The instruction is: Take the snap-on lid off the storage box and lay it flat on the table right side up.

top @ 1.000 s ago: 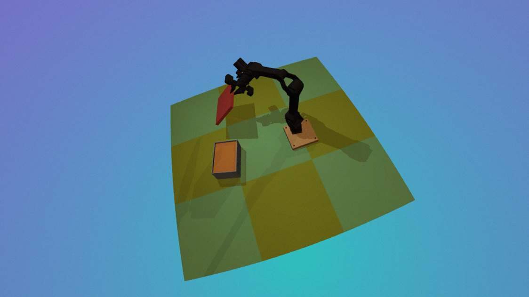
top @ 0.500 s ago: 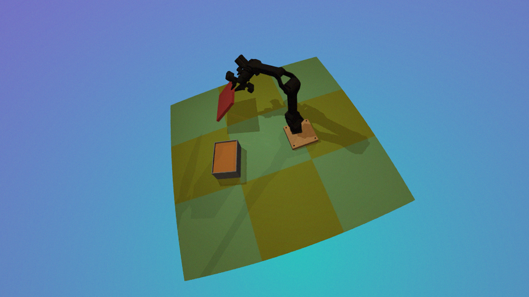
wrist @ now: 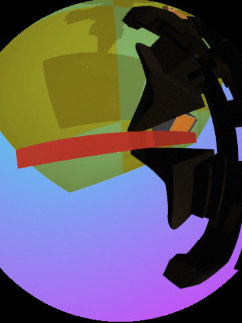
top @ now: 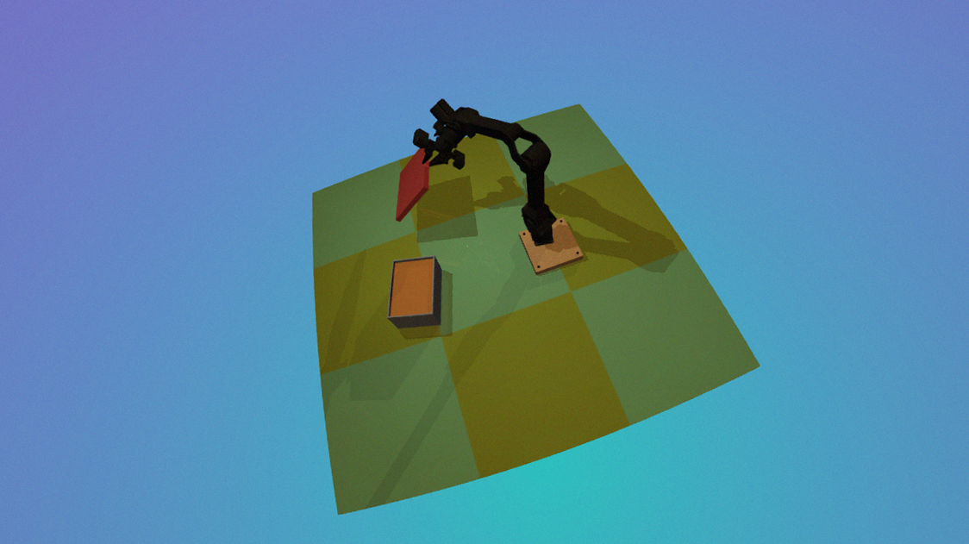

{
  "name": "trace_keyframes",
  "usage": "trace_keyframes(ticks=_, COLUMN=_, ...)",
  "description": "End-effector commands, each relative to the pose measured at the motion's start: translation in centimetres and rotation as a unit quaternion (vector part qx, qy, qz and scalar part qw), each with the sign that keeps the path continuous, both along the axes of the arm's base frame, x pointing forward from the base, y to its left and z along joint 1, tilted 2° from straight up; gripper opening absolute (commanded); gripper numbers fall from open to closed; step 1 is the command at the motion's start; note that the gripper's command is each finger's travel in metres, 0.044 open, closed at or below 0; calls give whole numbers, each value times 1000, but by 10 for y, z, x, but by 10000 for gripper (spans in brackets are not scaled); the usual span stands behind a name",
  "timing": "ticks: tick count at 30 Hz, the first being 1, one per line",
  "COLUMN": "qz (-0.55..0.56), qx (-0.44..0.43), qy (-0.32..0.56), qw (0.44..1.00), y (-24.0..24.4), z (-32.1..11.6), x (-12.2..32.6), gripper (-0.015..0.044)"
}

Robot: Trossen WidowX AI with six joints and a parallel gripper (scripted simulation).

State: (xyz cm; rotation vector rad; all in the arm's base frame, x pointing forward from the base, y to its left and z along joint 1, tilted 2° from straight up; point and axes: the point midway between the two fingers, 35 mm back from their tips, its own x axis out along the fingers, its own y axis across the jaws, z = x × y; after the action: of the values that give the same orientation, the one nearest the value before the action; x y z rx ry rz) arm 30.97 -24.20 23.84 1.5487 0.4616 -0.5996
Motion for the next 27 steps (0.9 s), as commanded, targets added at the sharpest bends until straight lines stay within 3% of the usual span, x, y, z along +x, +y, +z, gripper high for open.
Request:
trace_keyframes(ticks=1, qz=5, qx=-3, qy=-5, qw=1000, y=1, z=-2, x=0, gripper=0)
trace_keyframes(ticks=27, qz=5, qx=-3, qy=-5, qw=1000, y=1, z=-28, x=0, gripper=0)
